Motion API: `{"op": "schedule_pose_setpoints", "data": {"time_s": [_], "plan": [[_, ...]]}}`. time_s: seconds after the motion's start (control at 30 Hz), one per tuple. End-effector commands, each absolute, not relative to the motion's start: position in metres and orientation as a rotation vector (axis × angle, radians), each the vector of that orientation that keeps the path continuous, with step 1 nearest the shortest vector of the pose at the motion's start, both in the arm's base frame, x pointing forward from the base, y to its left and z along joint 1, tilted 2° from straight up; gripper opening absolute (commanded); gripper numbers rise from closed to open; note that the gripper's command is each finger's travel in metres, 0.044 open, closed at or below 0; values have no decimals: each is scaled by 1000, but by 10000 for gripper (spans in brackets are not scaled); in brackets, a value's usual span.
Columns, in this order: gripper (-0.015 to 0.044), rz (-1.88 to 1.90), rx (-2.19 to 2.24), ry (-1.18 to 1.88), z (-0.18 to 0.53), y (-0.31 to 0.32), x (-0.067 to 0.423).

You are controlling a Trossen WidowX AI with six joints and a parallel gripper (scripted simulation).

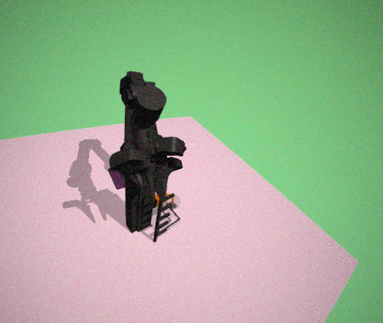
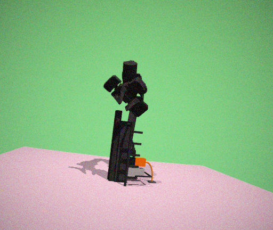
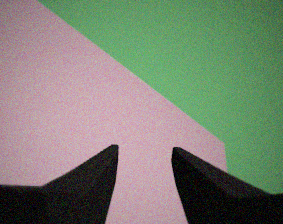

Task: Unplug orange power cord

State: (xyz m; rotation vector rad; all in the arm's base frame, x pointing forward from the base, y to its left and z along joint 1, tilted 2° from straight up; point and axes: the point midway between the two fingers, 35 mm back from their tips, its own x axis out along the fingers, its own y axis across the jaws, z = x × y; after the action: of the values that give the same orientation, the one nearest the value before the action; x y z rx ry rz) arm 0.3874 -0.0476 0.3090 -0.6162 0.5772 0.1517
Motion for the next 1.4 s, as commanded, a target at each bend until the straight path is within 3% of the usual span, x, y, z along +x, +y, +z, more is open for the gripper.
{"op": "schedule_pose_setpoints", "data": {"time_s": [0.0, 0.63, 0.9, 1.37], "plan": [[160, 283, -690, 601, 292, -11, 386], [160, 926, -1092, 800, 191, 96, 318], [160, 1392, -1356, 1039, 137, 100, 239], [160, 1404, -1362, 1044, 136, 96, 240]]}}
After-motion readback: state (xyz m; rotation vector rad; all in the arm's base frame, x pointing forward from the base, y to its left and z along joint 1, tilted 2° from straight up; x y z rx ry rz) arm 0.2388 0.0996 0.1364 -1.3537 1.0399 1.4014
